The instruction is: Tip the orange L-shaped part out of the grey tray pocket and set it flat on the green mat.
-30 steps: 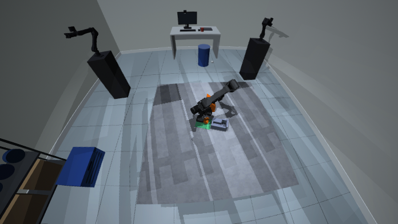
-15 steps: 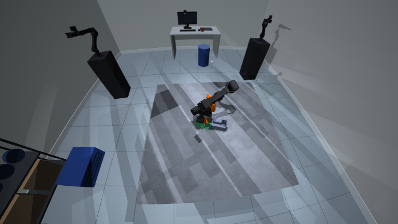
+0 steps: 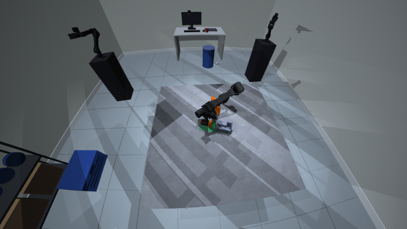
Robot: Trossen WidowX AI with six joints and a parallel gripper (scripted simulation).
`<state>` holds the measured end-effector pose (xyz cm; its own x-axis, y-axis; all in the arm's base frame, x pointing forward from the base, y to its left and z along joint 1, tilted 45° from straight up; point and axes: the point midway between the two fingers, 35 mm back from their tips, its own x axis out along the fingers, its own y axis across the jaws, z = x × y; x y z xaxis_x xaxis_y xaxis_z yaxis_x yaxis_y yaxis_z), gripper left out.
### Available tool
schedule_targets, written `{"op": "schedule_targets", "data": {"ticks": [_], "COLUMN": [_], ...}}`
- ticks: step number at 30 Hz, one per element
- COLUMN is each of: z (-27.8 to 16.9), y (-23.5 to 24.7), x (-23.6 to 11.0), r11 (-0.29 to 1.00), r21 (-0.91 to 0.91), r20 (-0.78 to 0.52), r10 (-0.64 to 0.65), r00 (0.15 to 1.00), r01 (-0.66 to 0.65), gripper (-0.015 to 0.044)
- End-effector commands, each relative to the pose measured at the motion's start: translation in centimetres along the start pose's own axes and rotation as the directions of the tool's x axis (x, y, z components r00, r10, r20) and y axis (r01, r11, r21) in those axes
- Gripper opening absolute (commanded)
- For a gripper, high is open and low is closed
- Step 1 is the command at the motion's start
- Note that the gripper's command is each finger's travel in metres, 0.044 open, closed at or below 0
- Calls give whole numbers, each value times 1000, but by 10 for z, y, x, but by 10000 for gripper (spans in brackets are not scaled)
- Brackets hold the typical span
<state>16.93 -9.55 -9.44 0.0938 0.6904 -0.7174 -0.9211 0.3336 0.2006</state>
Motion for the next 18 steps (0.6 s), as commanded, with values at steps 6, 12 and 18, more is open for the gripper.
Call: {"op": "schedule_targets", "data": {"ticks": [6,12,18], "z": [-1,-3,-3], "y": [-2,-4,-4], "x": [-76,-82,-82], "r11": [1000,1000,1000], "r21": [1,5,5], "r20": [-3,-8,-8], "r10": [-5,-24,-24], "r00": [1000,1000,1000], "r01": [5,24,24], "gripper": [400,400,400]}}
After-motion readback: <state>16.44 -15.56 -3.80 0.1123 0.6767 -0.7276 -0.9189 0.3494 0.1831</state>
